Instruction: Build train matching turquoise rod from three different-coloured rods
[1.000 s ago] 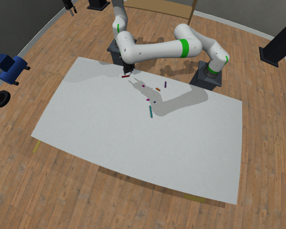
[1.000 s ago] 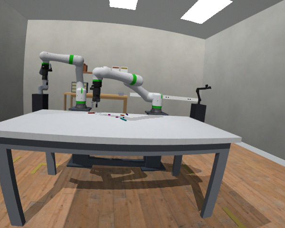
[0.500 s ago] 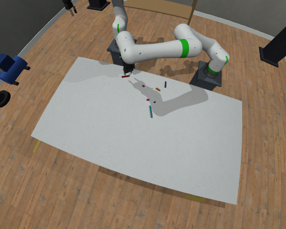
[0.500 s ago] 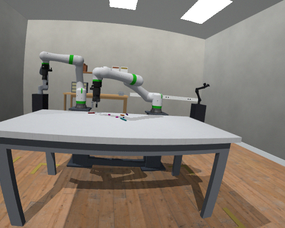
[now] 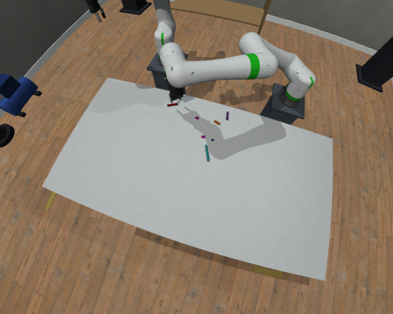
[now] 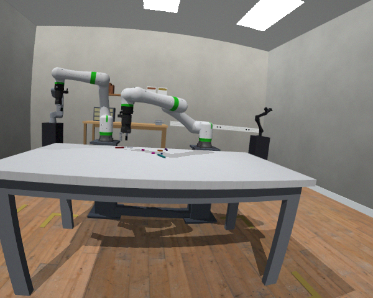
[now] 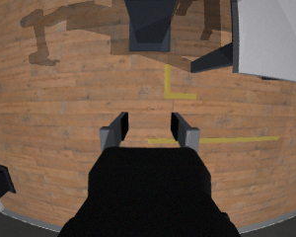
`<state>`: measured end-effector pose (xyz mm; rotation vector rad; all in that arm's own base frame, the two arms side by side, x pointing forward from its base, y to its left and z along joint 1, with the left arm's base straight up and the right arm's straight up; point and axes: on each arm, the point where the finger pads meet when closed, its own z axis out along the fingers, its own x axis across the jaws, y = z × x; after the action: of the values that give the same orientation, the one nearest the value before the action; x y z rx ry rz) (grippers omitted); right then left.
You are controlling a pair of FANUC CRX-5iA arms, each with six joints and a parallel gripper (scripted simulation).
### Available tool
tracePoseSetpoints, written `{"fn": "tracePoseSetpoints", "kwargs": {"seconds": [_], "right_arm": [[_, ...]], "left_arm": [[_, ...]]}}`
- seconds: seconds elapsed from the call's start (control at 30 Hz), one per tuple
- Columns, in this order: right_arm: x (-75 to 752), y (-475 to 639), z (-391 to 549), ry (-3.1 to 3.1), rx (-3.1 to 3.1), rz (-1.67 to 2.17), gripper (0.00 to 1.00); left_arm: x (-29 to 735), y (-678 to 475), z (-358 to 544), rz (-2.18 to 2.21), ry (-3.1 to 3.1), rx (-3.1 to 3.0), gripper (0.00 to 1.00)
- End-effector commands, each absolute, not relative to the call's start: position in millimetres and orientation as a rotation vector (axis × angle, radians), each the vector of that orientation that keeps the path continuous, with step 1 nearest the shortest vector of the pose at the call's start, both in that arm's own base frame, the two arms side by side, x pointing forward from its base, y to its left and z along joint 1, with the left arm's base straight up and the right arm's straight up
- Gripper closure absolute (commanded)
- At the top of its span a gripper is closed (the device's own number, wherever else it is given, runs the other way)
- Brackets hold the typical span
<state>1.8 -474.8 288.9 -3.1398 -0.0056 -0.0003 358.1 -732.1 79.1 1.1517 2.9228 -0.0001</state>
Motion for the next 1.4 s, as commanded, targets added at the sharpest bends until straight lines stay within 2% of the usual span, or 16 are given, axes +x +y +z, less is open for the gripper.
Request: {"fn": "tracePoseSetpoints", "kwargs": {"seconds": [0.0, 0.63, 1.37], "right_arm": [[2, -475, 290, -0.006, -3.142, 0.0, 0.0], [2, -475, 290, -0.006, -3.142, 0.0, 0.0], [2, -475, 290, -0.006, -3.142, 0.0, 0.0]], "left_arm": [[358, -733, 81, -0.003, 2.921, 1.151, 0.0], [363, -729, 82, -0.003, 2.937, 1.11, 0.0], [473, -606, 94, -0.003, 3.136, -0.16, 0.0]]}}
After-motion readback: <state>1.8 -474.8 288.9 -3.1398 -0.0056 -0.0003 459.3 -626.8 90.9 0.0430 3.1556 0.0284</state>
